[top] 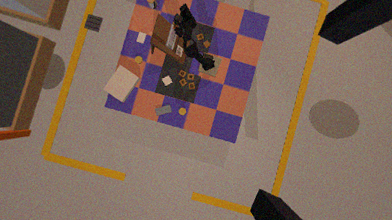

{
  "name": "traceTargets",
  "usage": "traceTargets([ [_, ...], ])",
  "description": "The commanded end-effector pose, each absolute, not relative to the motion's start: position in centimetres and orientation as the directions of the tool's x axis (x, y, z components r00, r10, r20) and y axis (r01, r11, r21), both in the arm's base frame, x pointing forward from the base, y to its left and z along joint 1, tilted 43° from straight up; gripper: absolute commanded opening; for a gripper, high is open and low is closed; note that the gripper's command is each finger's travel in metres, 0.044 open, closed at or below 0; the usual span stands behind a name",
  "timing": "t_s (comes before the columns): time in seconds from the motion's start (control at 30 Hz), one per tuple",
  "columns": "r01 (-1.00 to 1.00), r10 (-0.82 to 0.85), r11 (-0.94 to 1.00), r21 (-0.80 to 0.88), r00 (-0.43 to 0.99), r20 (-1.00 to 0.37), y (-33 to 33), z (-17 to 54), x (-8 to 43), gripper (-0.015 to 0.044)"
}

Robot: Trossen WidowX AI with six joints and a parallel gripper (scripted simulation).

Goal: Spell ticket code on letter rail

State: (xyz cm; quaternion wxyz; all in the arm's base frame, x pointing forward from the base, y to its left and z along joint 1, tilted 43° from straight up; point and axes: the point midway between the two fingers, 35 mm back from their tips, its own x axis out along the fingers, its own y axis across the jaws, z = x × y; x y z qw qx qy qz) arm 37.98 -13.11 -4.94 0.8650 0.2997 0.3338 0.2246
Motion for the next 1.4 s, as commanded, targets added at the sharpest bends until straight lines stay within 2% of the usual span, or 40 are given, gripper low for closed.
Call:
traceTargets([
  [0.0, -0.183, 0.589, 0.719, 0.671, 0.673, -0.447, -12.8, -4.9, 37.9, 0.0],
  [1.37, -0.182, 0.589, 0.718, 0.672, 0.673, -0.447, -11.6, -3.6, 37.6, 0.0],
])
